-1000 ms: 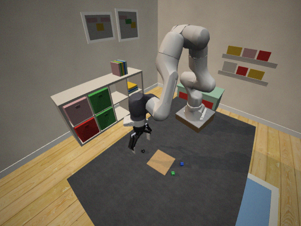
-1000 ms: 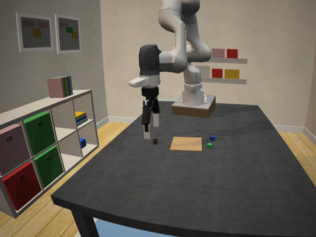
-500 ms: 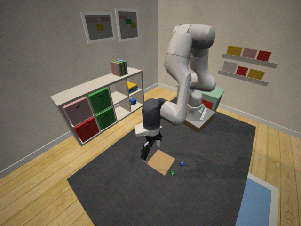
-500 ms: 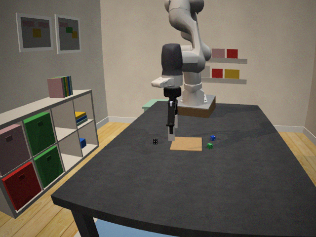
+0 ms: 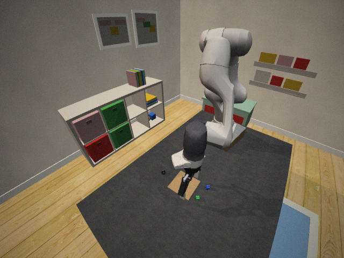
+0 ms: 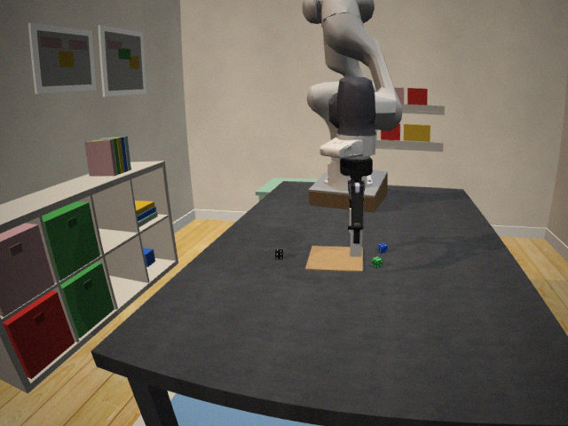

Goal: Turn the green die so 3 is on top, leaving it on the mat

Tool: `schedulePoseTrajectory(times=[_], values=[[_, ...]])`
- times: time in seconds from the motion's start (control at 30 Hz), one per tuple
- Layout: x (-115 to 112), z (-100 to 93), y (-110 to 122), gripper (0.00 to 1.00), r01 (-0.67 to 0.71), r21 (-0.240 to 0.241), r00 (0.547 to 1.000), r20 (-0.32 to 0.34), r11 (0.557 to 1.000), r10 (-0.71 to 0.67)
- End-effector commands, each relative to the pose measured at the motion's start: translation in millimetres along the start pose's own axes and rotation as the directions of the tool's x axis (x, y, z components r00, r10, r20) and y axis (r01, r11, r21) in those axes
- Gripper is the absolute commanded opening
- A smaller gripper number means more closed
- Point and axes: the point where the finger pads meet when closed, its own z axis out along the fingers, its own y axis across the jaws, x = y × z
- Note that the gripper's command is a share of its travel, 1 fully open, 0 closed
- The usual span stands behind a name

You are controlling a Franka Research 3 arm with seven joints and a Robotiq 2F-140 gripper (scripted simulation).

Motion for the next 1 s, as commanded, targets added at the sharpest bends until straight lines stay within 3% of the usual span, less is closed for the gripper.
schedulePoseTrajectory(times=[0.0, 0.27, 0.97], values=[[-8, 0.7, 0, 1.00, -0.119, -0.004, 0.993, -0.004, 0.993, 0.119], [-27, 0.8, -3, 1.00, -0.119, -0.004, 0.993, -0.004, 0.993, 0.119], [-28, 0.8, -3, 1.00, -0.119, -0.004, 0.993, -0.004, 0.993, 0.119]])
